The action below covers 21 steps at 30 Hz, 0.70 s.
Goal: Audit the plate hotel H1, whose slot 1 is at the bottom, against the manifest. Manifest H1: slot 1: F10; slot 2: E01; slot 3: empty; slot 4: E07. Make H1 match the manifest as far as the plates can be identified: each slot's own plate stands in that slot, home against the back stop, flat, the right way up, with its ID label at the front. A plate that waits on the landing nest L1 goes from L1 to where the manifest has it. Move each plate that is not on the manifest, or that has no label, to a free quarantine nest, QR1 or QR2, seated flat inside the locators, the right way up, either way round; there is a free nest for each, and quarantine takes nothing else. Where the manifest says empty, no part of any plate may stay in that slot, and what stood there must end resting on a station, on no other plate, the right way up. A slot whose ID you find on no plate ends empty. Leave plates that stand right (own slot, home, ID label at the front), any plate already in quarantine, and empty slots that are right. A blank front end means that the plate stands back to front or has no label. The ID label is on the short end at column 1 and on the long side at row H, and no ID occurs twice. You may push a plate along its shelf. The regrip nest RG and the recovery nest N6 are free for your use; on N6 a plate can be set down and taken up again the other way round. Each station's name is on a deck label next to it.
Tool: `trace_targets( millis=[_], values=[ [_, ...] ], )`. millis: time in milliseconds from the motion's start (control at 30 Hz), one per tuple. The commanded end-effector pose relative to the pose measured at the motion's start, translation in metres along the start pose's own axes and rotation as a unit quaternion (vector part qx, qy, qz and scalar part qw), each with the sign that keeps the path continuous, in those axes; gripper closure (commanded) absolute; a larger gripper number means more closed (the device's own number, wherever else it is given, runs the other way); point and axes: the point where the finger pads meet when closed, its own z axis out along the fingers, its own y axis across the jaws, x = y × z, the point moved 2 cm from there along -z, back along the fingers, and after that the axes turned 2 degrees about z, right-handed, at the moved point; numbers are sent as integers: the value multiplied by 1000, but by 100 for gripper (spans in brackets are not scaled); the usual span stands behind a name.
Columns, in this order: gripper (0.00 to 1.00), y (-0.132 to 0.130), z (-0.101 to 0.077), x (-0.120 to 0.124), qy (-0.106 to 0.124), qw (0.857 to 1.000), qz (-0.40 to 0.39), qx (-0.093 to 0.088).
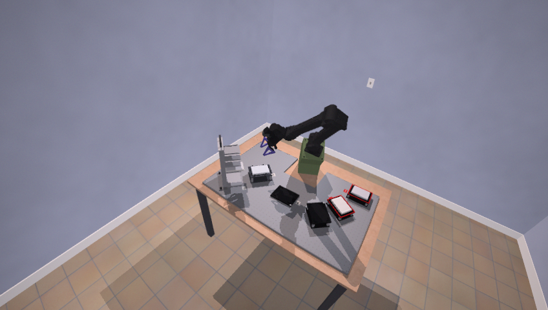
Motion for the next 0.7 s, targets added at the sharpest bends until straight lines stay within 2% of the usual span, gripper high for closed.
trace_targets(
  millis=[0, 33, 67, 233, 667],
  values=[
    [0, -10, 5, -26, -26, 999, -27, 5],
    [0, -3, 10, -6, -8, 1000, -23, -2],
    [0, -3, 11, 3, -4, 1000, -8, -1],
    [0, -4, 17, 11, -4, 1000, -7, -1],
    [0, -5, 49, 40, -6, 1000, -8, -2]
  ],
)
